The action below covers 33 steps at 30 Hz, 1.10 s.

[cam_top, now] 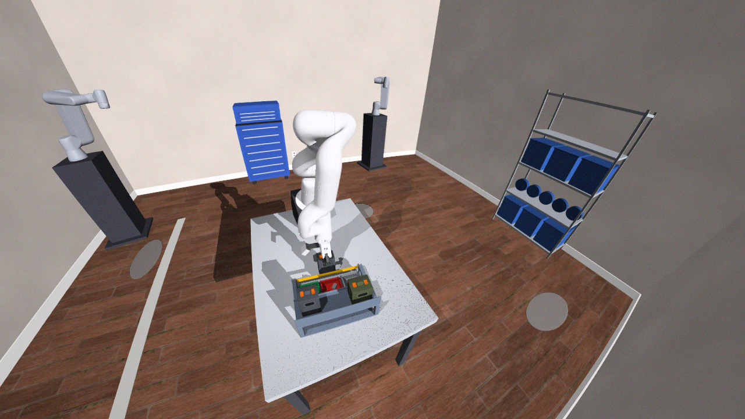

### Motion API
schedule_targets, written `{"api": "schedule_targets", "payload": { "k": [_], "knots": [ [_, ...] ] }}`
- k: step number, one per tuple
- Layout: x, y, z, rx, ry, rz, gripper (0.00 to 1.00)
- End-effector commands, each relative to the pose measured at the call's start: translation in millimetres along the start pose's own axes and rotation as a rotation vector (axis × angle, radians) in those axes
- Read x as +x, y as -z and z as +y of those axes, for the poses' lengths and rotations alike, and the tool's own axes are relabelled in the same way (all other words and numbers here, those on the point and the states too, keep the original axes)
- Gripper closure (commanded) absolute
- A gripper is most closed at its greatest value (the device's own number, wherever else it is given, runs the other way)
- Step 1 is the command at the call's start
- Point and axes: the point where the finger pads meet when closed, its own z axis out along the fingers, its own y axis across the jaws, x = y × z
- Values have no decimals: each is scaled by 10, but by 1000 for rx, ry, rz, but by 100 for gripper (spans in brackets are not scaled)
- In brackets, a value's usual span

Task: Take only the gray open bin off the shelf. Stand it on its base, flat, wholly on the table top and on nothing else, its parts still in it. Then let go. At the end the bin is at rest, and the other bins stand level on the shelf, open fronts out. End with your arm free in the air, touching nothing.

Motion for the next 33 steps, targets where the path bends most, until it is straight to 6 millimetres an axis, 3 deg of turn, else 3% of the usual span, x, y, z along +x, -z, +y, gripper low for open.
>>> {"api": "schedule_targets", "payload": {
  "k": [1,4,9,21,26,33],
  "knots": [
    [0,2,-5,1,0,0,100],
    [0,2,-5,1,0,0,100],
    [387,2,98,1,0,0,100],
    [387,2,98,1,0,0,100],
    [917,2,238,1,0,0,100],
    [917,2,238,1,0,0,100]
  ]
}}
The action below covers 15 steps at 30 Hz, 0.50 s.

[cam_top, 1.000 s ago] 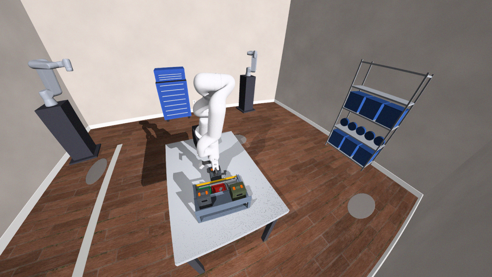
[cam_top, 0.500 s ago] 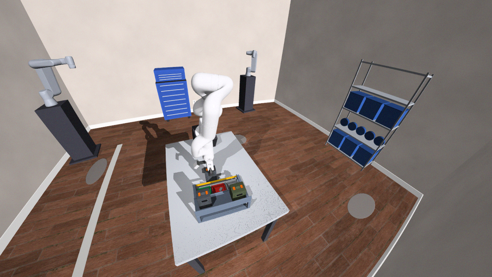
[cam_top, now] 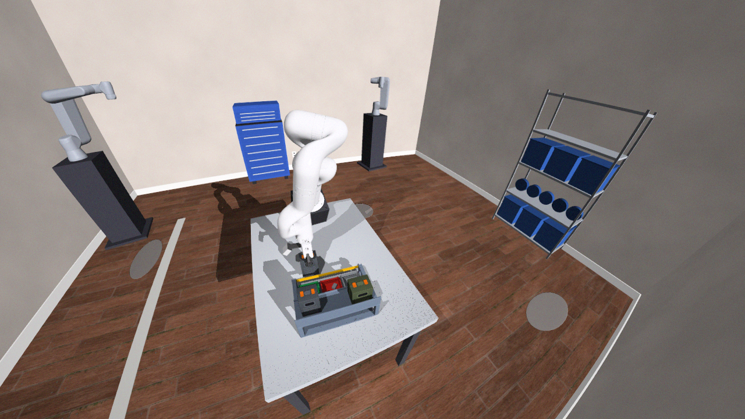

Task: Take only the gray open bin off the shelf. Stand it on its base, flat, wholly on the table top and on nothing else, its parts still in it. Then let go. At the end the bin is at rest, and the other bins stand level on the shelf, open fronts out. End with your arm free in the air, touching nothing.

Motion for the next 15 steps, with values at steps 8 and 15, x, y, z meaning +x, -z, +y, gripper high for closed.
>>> {"api": "schedule_targets", "payload": {
  "k": [8,15],
  "knots": [
    [261,-2,57,1,1,-5,100],
    [426,-2,101,0,0,-5,100]
  ]
}}
